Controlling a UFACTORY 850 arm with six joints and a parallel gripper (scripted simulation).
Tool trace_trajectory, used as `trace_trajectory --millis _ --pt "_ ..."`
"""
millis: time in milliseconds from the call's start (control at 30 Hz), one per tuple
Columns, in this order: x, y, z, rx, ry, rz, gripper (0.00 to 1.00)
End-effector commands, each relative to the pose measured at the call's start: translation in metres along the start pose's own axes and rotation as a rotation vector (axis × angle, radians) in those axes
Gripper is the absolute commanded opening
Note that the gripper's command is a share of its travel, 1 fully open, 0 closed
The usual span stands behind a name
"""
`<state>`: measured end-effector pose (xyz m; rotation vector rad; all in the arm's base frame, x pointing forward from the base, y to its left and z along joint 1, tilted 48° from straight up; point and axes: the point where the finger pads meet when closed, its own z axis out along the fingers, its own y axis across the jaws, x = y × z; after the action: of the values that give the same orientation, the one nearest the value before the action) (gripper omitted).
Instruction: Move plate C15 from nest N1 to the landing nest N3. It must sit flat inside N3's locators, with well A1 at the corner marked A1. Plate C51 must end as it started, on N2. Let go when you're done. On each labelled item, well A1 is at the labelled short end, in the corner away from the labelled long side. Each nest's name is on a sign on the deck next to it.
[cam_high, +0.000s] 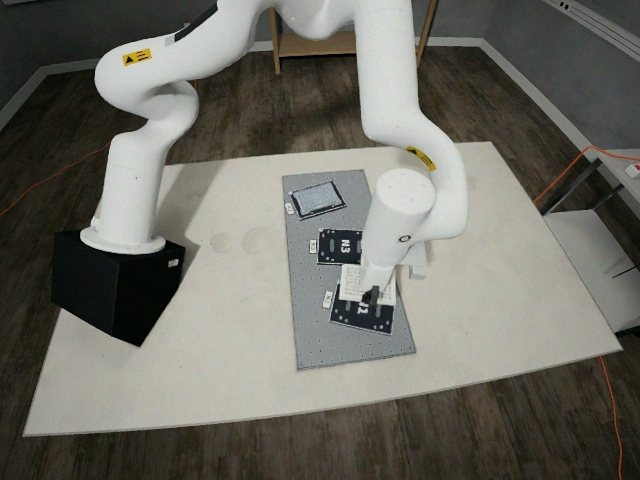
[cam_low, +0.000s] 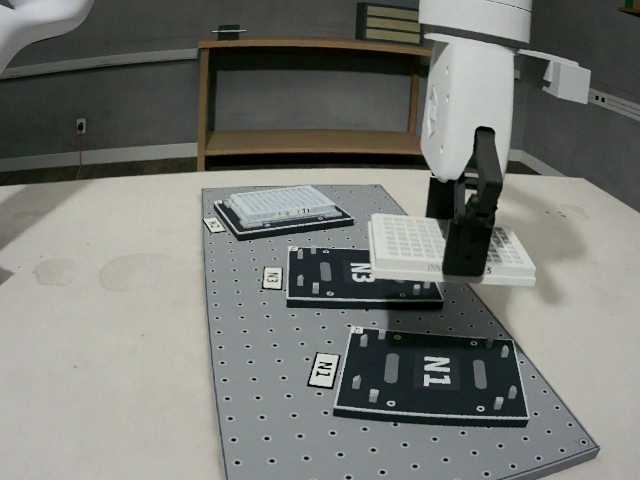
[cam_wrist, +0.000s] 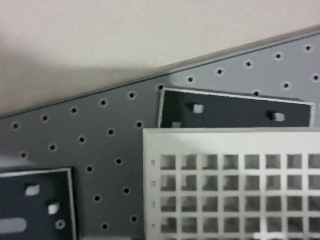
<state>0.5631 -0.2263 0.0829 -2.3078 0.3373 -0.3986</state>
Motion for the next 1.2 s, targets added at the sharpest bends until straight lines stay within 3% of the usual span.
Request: trace_trajectory --millis 0,1100,1167 --pt "-0.005 -0.016 -0.001 -0.002 0.008 -0.072 0.00" --pt "-0.053 -0.158 -0.001 -0.001 0.008 -0.072 0.00" --pt "-0.053 -0.158 -0.001 -0.001 0.008 -0.072 0.00"
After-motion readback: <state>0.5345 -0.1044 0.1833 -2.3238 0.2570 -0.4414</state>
